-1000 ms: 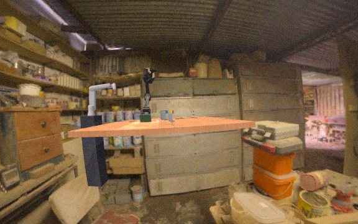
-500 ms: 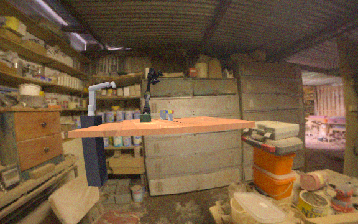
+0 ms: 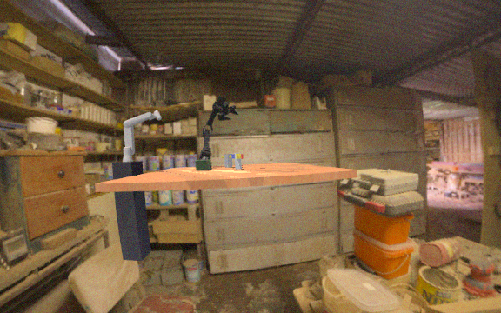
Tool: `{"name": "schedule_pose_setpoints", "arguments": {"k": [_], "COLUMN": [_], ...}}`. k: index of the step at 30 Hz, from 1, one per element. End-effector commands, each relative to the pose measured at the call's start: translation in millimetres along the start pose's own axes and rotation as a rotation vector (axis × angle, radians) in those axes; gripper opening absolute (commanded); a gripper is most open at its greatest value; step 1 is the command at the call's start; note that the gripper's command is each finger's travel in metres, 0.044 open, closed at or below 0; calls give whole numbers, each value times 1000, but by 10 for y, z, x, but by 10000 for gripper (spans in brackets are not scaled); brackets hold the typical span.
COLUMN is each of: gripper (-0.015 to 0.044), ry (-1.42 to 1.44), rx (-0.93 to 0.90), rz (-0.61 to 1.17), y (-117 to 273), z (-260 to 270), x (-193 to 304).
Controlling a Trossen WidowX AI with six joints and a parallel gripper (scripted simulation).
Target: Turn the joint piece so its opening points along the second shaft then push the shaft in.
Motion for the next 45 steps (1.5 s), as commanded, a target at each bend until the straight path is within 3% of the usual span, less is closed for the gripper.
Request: {"name": "schedule_pose_setpoints", "arguments": {"k": [1,27,45], "gripper": [440,440,440], "ry": [105,772,1142], "rx": [4,-114,-279], "rz": [82,598,896], "y": [-188,-1152,-1502], "z": [65,476,616], "x": [107,1088,1820]}}
Point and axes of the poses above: the point midway between the two fingers, 35 mm back from their tips, its own y axis back along the fingers, its own z axis across the jaws, x = y × z, the point moved 2 cm from there along y, back along the fingers, and after that the axes turned 15 degrees about y, right-handed, at the moved point
